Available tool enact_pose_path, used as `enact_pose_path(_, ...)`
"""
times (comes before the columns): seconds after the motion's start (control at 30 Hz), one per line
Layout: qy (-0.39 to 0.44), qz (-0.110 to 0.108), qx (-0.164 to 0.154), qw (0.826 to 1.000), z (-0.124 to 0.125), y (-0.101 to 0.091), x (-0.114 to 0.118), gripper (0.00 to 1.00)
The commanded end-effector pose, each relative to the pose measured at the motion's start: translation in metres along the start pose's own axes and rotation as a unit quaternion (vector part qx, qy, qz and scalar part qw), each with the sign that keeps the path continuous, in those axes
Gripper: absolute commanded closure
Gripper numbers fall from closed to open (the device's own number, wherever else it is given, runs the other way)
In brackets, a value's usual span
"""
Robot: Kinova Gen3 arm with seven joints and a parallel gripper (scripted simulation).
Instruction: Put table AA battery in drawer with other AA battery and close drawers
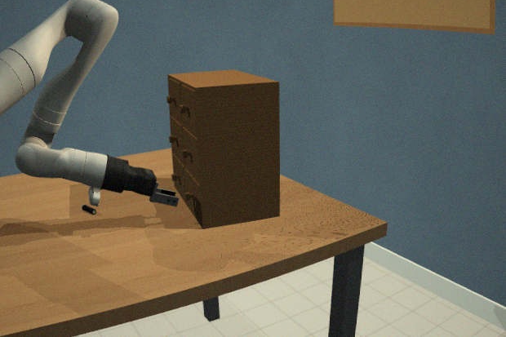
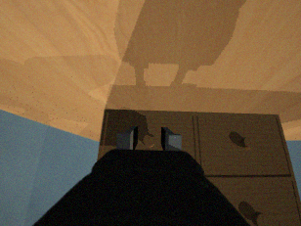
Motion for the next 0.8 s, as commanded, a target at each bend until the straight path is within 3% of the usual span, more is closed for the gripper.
enact_pose_path(0.0,0.001,0.0,-0.001,1.0,-0.001,0.0,0.0,0.33)
enact_pose_path(0.77,0.001,0.0,-0.001,1.0,-0.005,0.012,0.001,0.33)
Point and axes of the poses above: the point where the finger pads meet when closed, its own y axis out along the fingers, its own x axis across the jaws, z = x × y, the point moved 7 cm from there along -y, back along the fingers, and after that the axes turned 8 degrees about y, right-handed, at the moved point
